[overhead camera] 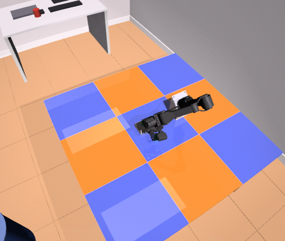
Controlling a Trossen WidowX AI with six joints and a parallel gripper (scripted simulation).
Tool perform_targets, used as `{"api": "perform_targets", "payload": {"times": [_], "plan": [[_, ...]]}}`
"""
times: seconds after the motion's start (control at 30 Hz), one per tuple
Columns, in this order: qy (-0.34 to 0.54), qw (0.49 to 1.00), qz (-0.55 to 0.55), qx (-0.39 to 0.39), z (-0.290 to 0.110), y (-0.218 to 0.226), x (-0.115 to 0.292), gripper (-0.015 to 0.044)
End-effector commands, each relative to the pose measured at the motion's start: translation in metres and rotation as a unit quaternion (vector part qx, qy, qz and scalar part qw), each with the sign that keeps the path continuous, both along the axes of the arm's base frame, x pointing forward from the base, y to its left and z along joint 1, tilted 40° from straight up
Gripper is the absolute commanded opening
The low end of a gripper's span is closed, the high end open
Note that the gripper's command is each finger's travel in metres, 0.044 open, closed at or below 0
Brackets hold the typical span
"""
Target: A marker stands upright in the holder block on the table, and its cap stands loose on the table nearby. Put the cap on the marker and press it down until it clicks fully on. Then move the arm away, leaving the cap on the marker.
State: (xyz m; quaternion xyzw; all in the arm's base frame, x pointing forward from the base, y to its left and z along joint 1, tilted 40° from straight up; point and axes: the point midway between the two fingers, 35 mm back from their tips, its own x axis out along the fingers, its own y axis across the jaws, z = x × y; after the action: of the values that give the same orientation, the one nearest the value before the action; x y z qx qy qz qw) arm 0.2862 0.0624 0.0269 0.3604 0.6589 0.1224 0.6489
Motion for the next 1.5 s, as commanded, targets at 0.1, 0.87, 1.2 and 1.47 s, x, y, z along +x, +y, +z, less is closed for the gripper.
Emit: {"api": "perform_targets", "payload": {"times": [0.1,0.87,1.2,1.47], "plan": [[0.005,1.0,-0.001,0.002,-0.011,0.009,0.0,0.0237],[0.005,1.0,-0.001,0.004,-0.026,0.021,0.001,0.0105],[0.005,1.0,-0.001,0.003,-0.019,0.015,0.001,0.0],[0.005,1.0,-0.001,0.002,-0.004,0.001,0.0,0.0]]}}
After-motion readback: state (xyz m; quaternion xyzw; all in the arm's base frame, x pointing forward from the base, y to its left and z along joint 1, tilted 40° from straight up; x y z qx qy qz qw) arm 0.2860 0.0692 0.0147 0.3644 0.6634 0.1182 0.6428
